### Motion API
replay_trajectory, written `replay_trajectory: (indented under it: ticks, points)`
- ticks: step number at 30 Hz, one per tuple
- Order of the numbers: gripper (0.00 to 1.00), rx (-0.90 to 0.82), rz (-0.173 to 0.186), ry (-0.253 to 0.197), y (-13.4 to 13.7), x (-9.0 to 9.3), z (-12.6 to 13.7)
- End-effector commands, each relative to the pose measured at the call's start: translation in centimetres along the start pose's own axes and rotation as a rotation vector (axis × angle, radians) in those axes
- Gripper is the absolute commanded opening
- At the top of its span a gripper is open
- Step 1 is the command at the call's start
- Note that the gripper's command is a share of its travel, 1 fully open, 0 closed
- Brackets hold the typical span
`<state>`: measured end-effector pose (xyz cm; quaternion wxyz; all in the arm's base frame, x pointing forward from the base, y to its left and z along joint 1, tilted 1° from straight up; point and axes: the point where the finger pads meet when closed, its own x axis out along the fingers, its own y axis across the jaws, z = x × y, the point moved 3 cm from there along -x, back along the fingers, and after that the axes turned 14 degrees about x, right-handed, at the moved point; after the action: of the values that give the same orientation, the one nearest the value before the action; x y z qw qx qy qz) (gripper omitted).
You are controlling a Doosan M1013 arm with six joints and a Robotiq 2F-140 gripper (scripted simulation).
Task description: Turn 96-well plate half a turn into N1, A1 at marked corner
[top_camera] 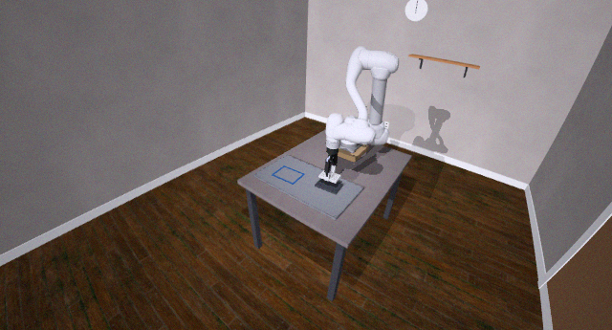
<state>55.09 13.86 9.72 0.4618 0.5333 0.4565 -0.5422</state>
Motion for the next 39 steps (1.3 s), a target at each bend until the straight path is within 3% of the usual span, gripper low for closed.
replay_trajectory:
  ticks: [1,6,39]
  points:
    - [0.0,0.0,0.0,0.0,0.0,0.0,0.0]
    - [0.0,0.0,0.0,0.0,0.0,0.0,0.0]
    - [0.0,0.0,0.0,0.0,0.0,4.8,0.0]
